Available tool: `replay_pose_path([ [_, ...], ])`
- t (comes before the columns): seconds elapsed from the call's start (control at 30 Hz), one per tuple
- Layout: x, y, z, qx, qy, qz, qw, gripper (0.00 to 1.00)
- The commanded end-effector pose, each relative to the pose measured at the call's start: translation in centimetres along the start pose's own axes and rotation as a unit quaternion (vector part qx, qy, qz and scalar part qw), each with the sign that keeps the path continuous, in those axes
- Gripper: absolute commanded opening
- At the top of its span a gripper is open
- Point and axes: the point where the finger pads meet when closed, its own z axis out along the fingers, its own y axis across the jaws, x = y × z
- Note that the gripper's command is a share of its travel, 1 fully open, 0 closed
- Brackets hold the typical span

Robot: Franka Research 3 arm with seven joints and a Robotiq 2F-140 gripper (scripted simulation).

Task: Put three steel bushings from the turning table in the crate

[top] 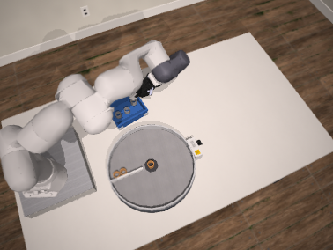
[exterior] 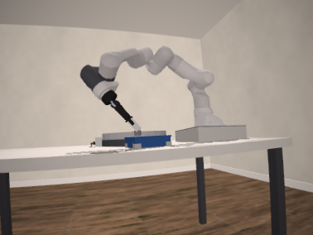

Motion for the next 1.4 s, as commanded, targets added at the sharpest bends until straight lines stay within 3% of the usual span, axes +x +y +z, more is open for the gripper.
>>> replay_pose_path([
  [0.0, -0.2, -0.1, -0.1, 0.001, -0.002, -0.002, 1.0, 0.0],
  [0.87, -0.2, -0.1, 0.0, 0.001, -0.002, -0.002, 1.0, 0.0],
  [1.37, -1.2, -0.1, 1.1, 0.001, -0.002, -0.002, 1.0, 0.0],
])
